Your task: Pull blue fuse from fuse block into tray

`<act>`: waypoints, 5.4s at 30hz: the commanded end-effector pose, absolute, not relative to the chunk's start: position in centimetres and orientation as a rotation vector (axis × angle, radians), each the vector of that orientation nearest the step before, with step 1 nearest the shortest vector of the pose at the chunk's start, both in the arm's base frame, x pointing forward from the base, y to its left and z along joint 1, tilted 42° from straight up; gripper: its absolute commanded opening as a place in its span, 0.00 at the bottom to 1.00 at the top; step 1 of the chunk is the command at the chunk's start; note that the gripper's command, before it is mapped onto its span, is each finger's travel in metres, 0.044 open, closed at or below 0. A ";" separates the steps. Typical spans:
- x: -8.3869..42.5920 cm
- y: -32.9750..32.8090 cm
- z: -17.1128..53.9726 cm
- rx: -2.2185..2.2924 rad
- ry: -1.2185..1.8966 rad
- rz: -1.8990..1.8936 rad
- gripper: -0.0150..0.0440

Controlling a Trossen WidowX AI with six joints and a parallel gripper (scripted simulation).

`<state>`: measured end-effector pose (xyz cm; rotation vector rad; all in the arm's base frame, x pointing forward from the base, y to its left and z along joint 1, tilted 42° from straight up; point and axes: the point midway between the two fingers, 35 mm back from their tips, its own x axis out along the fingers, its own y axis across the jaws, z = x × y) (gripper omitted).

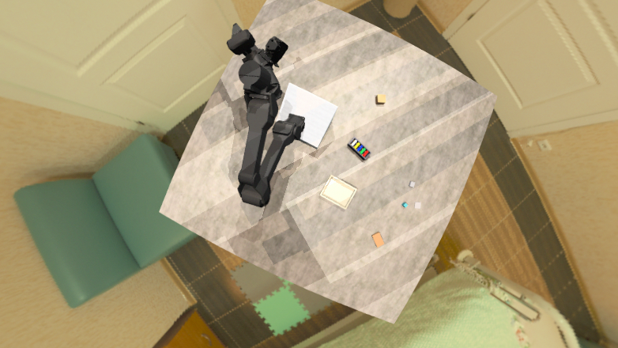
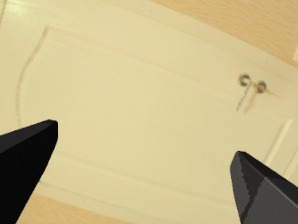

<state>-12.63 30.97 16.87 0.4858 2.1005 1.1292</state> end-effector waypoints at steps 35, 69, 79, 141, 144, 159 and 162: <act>26.6 15.2 -2.0 -0.542 1.335 0.310 0.36; 28.0 -5.2 -5.1 -1.322 1.858 0.393 0.36; 28.0 -5.8 -5.9 -1.322 1.858 0.393 0.36; 27.8 -6.8 -7.2 -1.318 1.857 0.391 0.25; 27.9 -6.7 -7.1 -1.318 1.857 0.391 0.25; 28.0 -6.2 -6.6 -1.319 1.857 0.392 0.25; 28.0 -6.1 -6.5 -1.319 1.857 0.392 0.25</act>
